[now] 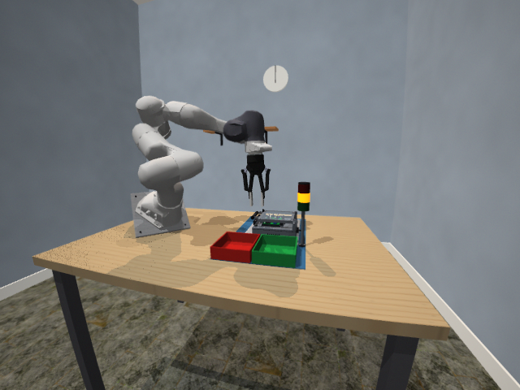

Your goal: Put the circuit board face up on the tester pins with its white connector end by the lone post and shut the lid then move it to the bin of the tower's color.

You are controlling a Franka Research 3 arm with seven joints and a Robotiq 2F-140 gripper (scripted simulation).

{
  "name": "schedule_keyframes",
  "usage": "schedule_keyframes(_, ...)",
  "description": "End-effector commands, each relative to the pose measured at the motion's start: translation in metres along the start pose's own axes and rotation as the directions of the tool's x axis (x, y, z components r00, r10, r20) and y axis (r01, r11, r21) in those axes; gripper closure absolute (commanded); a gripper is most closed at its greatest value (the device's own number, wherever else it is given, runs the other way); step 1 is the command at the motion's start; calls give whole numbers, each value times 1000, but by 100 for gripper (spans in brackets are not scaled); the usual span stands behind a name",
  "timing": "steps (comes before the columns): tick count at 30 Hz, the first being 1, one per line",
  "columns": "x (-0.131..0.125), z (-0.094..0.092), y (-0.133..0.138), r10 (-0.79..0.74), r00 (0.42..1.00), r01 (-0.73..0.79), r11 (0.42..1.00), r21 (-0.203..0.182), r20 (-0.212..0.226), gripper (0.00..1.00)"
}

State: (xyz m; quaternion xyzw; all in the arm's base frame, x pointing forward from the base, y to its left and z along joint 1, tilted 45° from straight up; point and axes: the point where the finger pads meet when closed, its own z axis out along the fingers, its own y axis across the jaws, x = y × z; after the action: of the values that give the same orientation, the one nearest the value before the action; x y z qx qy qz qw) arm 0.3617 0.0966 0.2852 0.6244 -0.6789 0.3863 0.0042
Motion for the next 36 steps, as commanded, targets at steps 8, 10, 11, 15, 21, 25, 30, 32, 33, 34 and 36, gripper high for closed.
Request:
schedule_keyframes(8, 2, -33, 8, 15, 1000, -15, 1000, -25, -10, 70)
schedule_keyframes(10, 2, -37, 7, 15, 1000, -15, 1000, -25, -10, 70)
schedule_keyframes(11, 2, -38, 7, 15, 1000, -15, 1000, -25, -10, 70)
schedule_keyframes(15, 2, -40, 7, 15, 1000, -15, 1000, -25, -10, 70)
schedule_keyframes(21, 2, -40, 7, 15, 1000, -15, 1000, -25, -10, 0)
schedule_keyframes(25, 2, -40, 7, 15, 1000, -15, 1000, -25, -10, 0)
schedule_keyframes(30, 2, -40, 7, 15, 1000, -15, 1000, -25, -10, 0)
schedule_keyframes(32, 2, -40, 7, 15, 1000, -15, 1000, -25, -10, 0)
schedule_keyframes(33, 2, -40, 7, 15, 1000, -15, 1000, -25, -10, 0)
schedule_keyframes(34, 2, -40, 7, 15, 1000, -15, 1000, -25, -10, 0)
schedule_keyframes(36, 2, -40, 7, 15, 1000, -15, 1000, -25, -10, 0)
